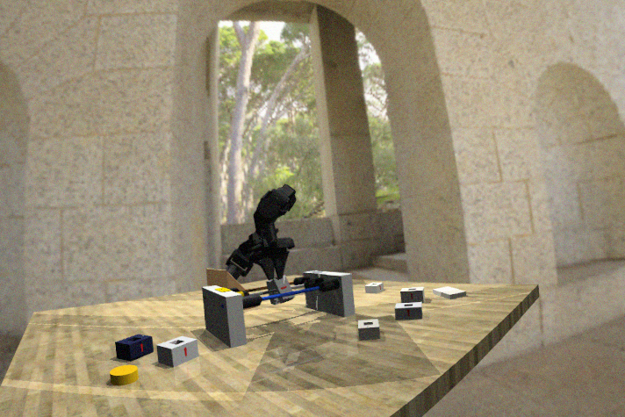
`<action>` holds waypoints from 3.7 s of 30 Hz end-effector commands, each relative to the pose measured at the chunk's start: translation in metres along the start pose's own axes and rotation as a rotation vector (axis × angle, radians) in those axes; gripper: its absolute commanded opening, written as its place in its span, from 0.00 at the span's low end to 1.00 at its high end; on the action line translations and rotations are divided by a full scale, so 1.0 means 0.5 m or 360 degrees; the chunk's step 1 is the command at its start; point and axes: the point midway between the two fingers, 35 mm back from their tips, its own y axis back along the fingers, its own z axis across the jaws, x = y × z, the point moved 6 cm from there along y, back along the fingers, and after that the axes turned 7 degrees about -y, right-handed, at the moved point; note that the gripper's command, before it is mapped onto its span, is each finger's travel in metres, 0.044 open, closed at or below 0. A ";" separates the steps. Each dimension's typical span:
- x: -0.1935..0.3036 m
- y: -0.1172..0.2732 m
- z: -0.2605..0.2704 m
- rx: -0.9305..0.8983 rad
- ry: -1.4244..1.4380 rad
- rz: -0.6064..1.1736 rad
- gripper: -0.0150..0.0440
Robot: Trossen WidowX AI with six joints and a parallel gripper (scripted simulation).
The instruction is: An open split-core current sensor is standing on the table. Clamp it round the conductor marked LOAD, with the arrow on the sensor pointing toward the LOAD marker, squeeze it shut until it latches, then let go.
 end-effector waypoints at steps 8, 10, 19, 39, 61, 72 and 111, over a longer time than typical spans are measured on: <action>0.000 0.001 0.001 -0.0002 0.0004 -0.0001 0.25; 0.000 0.001 0.001 -0.0002 0.0004 -0.0001 0.25; 0.000 0.001 0.001 -0.0002 0.0004 -0.0001 0.25; 0.001 0.000 0.006 0.0029 0.0002 -0.0005 0.25; 0.007 -0.012 0.044 0.0323 -0.0010 -0.0031 0.39; 0.007 -0.012 0.044 0.0323 -0.0010 -0.0031 0.88; 0.007 -0.139 0.020 0.0337 -0.0004 -0.0026 1.00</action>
